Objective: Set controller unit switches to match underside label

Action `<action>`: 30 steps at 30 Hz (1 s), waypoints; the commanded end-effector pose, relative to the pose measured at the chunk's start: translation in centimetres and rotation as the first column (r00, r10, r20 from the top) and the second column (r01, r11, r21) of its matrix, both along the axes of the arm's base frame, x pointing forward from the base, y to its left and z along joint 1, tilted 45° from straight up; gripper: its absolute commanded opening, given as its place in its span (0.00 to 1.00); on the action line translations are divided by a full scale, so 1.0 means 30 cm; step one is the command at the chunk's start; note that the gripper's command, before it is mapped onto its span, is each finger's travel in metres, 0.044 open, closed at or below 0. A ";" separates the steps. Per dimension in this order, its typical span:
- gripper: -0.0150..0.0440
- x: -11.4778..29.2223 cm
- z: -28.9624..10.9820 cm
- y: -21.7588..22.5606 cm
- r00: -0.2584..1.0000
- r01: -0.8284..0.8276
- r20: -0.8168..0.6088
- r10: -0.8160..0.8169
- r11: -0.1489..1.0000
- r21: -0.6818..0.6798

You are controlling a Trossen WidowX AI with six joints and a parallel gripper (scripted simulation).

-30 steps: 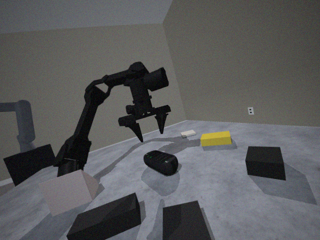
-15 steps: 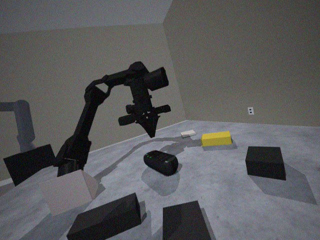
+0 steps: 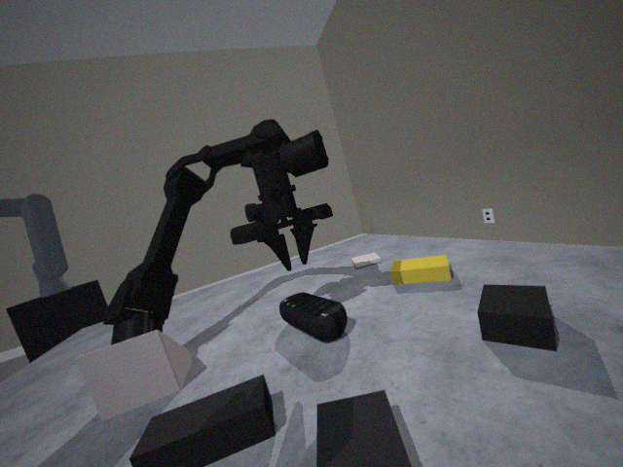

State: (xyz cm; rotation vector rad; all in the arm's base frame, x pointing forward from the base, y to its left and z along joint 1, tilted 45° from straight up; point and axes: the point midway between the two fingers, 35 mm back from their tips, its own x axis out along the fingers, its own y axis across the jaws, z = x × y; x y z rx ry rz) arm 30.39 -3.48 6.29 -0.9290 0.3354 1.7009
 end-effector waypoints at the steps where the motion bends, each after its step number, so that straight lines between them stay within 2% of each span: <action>1: 0.65 0.000 0.000 0.000 1.000 0.000 0.000 0.000 1.000 0.000; 8: 0.97 0.000 0.000 0.000 1.000 0.000 0.000 0.000 1.000 0.000; 9: 1.00 0.000 0.000 0.000 1.000 0.000 0.000 0.000 1.000 0.000; 11: 1.00 0.000 0.000 0.000 1.000 0.000 0.000 0.000 1.000 0.000; 27: 0.29 -0.154 -0.191 0.073 1.000 -0.013 0.015 0.013 1.000 0.011; 28: 0.25 -0.154 -0.191 0.073 1.000 -0.013 0.015 0.013 1.000 0.011; 30: 0.25 -0.154 -0.191 0.073 1.000 -0.013 0.015 0.013 1.000 0.011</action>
